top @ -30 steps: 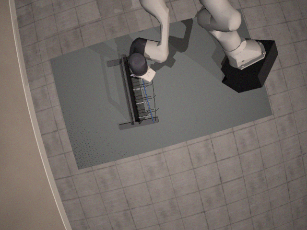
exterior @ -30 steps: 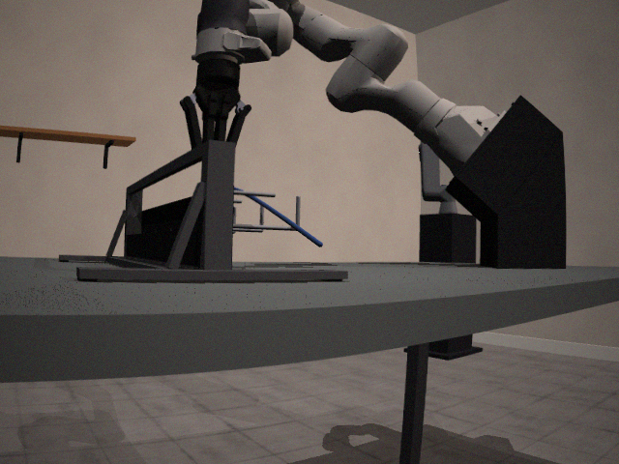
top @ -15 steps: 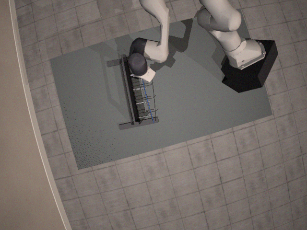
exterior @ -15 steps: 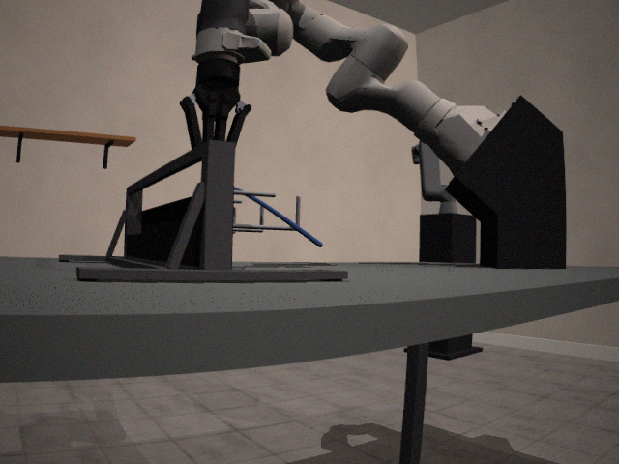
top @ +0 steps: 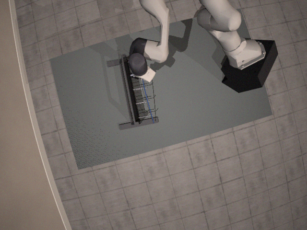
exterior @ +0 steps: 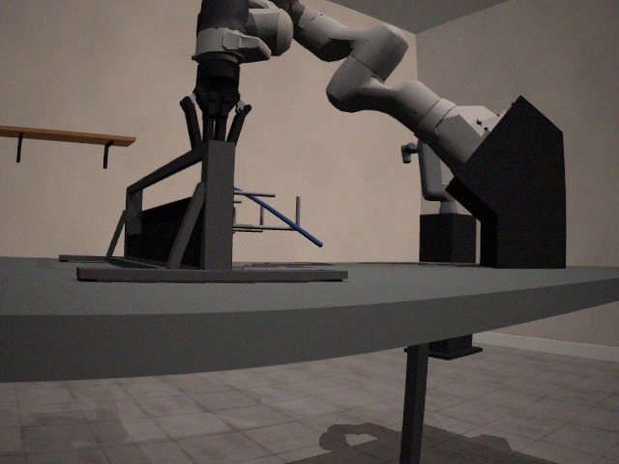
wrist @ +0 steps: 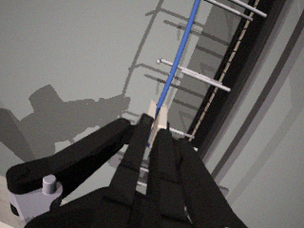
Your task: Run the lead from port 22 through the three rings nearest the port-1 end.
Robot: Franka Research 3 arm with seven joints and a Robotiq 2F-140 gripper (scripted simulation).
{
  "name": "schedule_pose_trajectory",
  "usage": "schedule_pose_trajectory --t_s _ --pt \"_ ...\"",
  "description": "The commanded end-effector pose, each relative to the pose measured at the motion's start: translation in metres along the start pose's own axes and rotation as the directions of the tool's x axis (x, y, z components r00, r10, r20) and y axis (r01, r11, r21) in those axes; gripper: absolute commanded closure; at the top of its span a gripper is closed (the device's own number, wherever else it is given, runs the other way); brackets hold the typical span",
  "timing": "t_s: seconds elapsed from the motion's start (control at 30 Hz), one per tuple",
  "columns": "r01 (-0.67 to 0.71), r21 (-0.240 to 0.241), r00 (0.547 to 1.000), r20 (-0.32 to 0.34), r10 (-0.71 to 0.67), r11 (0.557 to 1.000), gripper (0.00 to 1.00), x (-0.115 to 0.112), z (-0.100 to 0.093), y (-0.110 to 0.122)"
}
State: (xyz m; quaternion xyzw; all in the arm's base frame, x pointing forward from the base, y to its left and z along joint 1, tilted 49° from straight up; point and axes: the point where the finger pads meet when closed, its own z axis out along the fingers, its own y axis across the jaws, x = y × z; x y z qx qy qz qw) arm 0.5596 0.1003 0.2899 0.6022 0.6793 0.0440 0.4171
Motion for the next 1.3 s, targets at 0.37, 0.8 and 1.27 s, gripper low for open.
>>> schedule_pose_trajectory --t_s 0.37,0.8,1.27 --pt "-0.014 -0.005 1.0 -0.009 0.014 1.0 1.0 0.0076 -0.0027 -0.0015" --pt "-0.014 -0.005 1.0 -0.009 0.014 1.0 1.0 0.008 -0.0027 -0.0019" --pt "-0.014 -0.005 1.0 -0.009 0.014 1.0 1.0 0.008 -0.0027 -0.0019"
